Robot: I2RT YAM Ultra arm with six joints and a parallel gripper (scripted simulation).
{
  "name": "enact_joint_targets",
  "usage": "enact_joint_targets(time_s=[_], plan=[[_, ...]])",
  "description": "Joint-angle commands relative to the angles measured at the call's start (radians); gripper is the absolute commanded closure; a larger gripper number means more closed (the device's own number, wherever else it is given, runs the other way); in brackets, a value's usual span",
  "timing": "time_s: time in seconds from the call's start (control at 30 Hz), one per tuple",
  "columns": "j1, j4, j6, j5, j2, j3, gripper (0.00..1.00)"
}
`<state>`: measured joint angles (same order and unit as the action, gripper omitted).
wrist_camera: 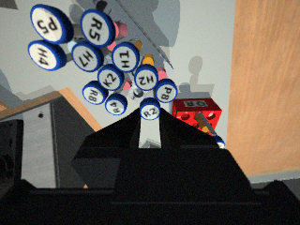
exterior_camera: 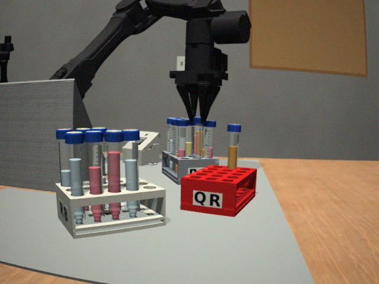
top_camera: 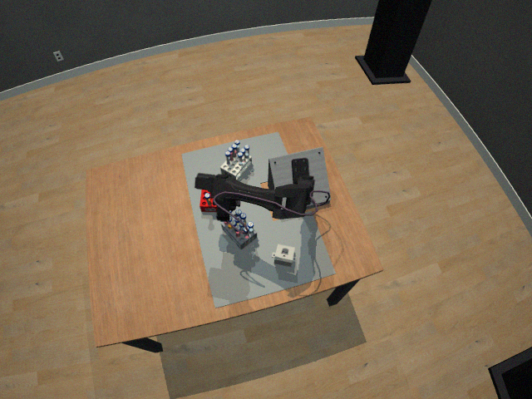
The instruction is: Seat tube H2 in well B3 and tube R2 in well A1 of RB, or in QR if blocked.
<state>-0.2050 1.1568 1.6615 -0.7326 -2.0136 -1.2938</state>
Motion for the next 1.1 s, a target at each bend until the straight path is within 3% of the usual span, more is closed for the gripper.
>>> enact_joint_targets(time_s=[0.0,1.07], plan=[[-0.032,0.031,0.020,-0.003,0.013,-0.032,1.00],[-0.088,0.158,0.091,0.023,0.029,-0.109,1.00]])
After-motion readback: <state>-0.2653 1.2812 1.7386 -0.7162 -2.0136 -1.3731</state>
